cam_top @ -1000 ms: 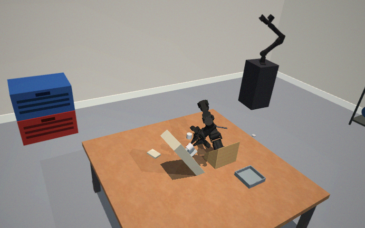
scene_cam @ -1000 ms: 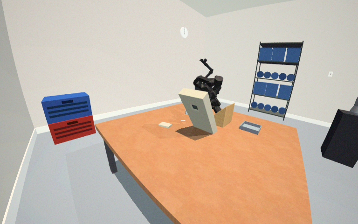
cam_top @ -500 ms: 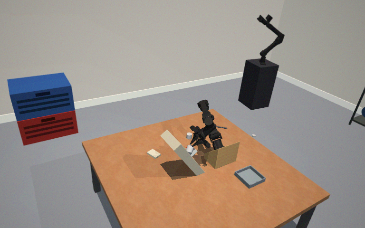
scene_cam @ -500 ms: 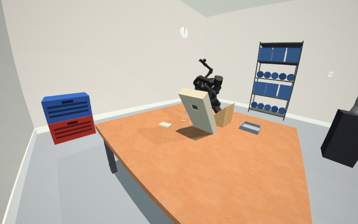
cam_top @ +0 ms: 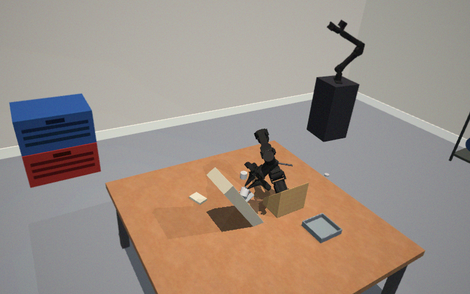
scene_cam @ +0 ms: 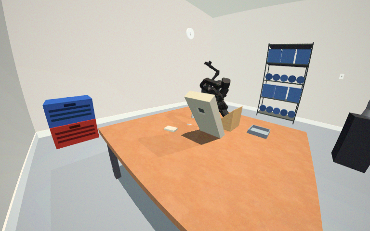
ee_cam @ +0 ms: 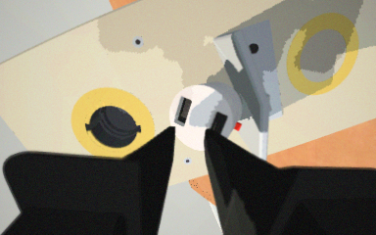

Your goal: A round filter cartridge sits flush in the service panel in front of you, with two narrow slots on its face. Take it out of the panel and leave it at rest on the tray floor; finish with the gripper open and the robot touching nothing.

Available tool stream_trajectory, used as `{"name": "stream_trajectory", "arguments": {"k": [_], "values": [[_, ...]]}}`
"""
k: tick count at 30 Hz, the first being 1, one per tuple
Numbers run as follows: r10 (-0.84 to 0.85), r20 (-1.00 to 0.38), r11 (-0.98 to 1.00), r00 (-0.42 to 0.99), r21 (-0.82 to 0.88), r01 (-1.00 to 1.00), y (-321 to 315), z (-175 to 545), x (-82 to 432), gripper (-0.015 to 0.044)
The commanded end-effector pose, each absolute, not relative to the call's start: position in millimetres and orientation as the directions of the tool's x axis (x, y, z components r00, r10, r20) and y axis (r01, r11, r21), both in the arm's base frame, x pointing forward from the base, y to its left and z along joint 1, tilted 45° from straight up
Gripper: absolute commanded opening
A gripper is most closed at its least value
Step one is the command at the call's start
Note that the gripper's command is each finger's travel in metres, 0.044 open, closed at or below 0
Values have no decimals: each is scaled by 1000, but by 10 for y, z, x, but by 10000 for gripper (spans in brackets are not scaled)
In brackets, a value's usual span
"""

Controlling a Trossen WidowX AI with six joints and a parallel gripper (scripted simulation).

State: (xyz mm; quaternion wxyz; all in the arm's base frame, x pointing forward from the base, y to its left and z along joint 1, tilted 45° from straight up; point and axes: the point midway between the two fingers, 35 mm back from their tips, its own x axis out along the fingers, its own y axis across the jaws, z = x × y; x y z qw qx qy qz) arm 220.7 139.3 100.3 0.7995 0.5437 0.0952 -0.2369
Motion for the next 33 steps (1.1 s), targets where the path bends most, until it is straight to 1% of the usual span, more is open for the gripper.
{"name": "stream_trajectory", "arguments": {"k": [1,5,7,13,17,33], "values": [[-276,-411,298,869,823,483,1394,999,2207,94],[-278,-413,295,867,823,486,1395,1003,2209,94],[-297,-438,285,849,808,516,1409,1000,2222,94],[-403,-538,216,741,731,648,1429,1016,2256,94],[-472,-578,164,666,685,710,1415,1050,2257,94],[-476,-579,161,662,683,713,1414,1052,2256,94]]}}
